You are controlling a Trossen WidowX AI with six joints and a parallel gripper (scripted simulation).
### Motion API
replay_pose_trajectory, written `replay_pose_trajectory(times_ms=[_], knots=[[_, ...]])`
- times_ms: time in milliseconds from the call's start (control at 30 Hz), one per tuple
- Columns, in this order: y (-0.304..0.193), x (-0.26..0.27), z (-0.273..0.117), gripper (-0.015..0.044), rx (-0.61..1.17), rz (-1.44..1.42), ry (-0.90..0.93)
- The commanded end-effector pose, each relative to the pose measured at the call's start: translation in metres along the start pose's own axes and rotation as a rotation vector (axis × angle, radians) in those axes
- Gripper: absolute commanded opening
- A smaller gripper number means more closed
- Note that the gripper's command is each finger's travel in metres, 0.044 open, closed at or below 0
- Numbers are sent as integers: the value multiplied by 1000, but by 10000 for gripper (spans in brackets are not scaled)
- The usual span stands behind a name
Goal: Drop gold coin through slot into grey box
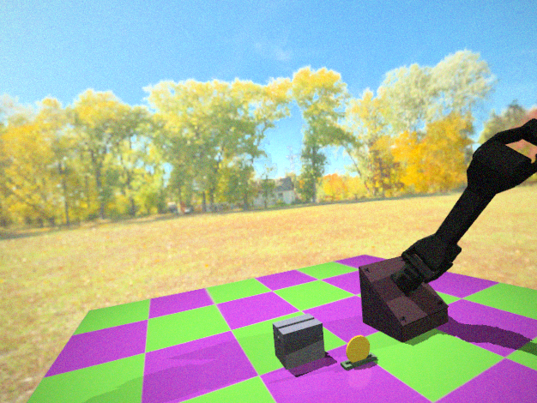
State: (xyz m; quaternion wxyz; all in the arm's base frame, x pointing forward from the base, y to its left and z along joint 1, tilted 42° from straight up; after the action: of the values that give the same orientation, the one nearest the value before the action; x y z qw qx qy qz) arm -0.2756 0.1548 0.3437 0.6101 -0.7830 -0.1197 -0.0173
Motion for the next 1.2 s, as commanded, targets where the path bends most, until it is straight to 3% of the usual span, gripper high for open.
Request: replay_pose_trajectory(times_ms=[0,267,700,933,1167], knots=[[0,1,1,374,-1,3,3],[-3,43,43,164,-57,214,138],[43,190,138,161,-196,791,572],[88,276,146,161,-254,1079,813],[136,353,128,161,-213,1460,1094]])
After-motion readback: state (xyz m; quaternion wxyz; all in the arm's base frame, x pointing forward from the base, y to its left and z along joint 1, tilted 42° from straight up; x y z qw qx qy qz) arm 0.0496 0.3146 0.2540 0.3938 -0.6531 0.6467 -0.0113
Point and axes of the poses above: the point midway between the two fingers, 35 mm back from their tips, its own z axis out along the fingers, its own x axis across the jaws, y = z × x, the point moved 3 cm from there along -z, back along the fingers, and after that the axes turned 7 degrees about -z, right-handed, at the moved point
